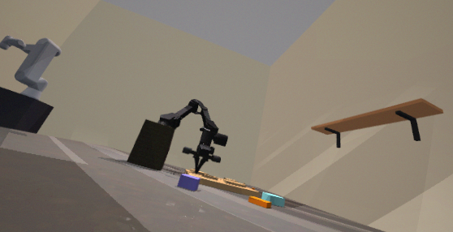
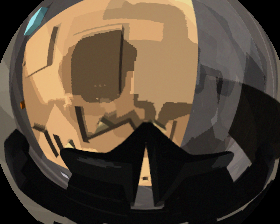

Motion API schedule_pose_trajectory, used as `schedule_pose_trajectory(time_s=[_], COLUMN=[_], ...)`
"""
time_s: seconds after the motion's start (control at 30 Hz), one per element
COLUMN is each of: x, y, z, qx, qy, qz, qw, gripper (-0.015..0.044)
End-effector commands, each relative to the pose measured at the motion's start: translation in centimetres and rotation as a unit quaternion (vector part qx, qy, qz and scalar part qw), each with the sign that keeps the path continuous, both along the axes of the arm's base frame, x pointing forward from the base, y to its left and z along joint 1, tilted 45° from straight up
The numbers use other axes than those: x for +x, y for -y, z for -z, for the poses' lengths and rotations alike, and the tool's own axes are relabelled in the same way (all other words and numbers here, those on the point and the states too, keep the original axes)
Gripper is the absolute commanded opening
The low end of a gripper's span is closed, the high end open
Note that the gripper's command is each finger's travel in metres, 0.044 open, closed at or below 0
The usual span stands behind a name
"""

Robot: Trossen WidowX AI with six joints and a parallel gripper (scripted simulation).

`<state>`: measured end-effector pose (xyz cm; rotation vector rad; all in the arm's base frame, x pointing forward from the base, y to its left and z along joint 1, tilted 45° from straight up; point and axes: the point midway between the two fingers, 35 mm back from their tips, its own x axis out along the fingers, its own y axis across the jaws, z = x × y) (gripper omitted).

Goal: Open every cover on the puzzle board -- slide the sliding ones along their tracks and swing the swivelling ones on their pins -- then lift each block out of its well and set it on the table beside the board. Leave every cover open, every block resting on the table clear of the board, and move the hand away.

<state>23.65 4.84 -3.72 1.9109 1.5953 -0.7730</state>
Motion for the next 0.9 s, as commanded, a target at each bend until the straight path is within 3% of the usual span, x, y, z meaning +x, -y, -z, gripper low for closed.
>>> schedule_pose_trajectory(time_s=[0.0,0.87], x=[0.5,3.3], y=[0.0,-0.2], z=[-0.1,-0.9], qx=[0.003,0.003], qy=[0.0,0.0], qz=[0.001,0.001], qw=[1.0,1.0], gripper=[0.0,0.0])
